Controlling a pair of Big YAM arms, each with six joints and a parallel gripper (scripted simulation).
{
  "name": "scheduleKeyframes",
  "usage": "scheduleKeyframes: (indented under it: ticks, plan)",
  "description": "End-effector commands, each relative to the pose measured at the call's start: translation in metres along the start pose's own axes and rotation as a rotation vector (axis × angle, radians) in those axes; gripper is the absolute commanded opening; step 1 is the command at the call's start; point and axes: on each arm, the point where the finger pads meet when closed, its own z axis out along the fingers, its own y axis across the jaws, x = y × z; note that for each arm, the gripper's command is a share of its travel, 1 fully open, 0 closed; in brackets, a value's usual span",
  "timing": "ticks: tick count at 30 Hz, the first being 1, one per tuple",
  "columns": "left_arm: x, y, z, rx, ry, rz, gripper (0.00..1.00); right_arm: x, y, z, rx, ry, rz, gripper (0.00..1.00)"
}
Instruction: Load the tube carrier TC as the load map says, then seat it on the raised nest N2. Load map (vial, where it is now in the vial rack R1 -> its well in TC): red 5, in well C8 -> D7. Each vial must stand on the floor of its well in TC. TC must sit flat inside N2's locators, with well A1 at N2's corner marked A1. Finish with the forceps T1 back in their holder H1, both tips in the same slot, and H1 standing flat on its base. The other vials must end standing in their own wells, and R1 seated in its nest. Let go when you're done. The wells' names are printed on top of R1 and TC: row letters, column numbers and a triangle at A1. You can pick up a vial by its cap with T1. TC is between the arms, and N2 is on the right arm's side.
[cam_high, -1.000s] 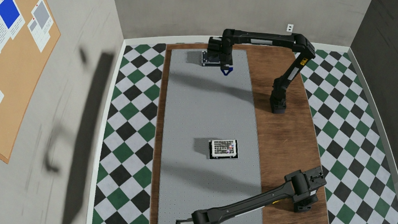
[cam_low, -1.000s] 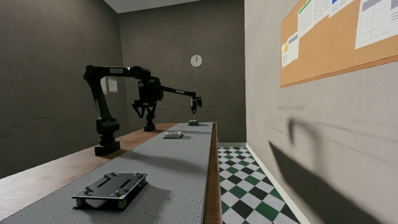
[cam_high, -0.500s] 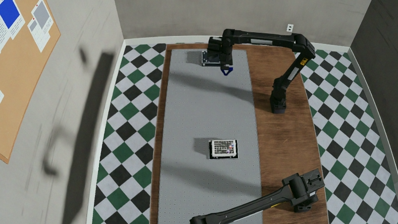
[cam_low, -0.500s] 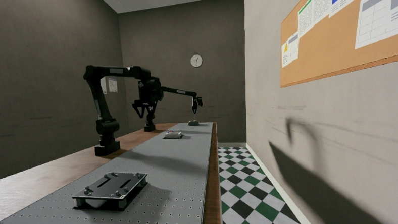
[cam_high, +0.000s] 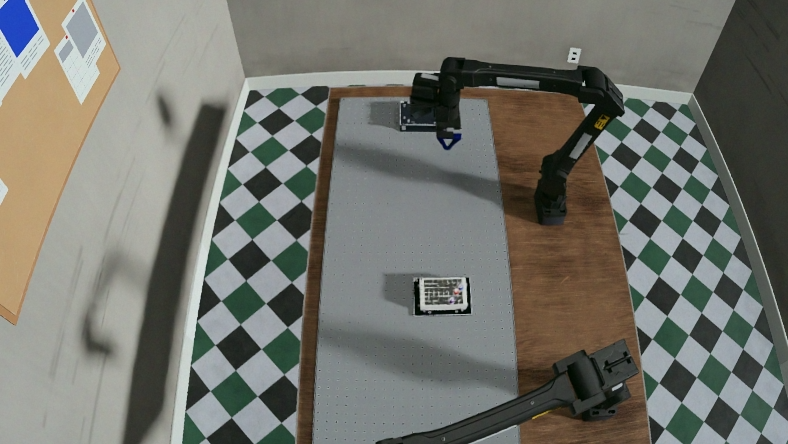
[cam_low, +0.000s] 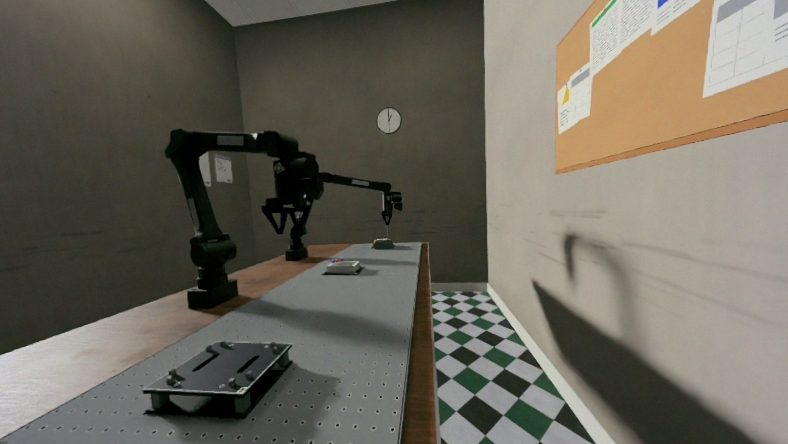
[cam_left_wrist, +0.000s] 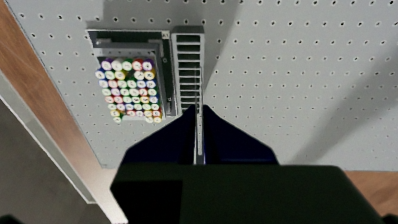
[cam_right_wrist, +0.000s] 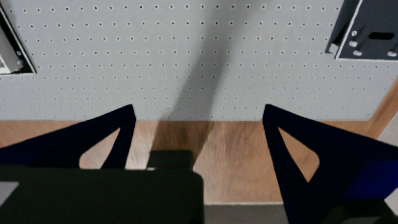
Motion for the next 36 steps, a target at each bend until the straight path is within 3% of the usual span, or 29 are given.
scheduleKeyframes:
  ticks: [1,9,12,18,27,34,36]
  plan:
    - [-0.011,0.009,-0.009,-0.007,-0.017,0.009,0.07,-0.009,-0.002,-0.011,0.008,-0.03,0.002,1.0]
    - [-0.016,0.027,-0.009,-0.008,-0.017,0.009,0.07,-0.009,-0.002,-0.011,0.008,-0.03,0.002,1.0]
    - [0.001,0.021,0.013,0.012,0.039,0.01,0.07,-0.009,-0.002,-0.011,0.008,-0.03,0.002,1.0]
    - [-0.011,0.014,-0.001,-0.004,-0.007,0.019,0.07,-0.009,-0.002,-0.011,0.008,-0.03,0.002,1.0]
    - [-0.009,0.01,-0.008,-0.008,-0.022,0.015,0.07,-0.009,-0.002,-0.011,0.008,-0.03,0.002,1.0]
    - [-0.008,0.008,0.001,-0.002,-0.007,0.012,0.07,-0.009,-0.002,-0.011,0.008,-0.03,0.002,1.0]
    - [-0.008,0.01,-0.008,-0.005,-0.016,0.009,0.07,-0.009,-0.002,-0.011,0.008,-0.03,0.002,1.0]
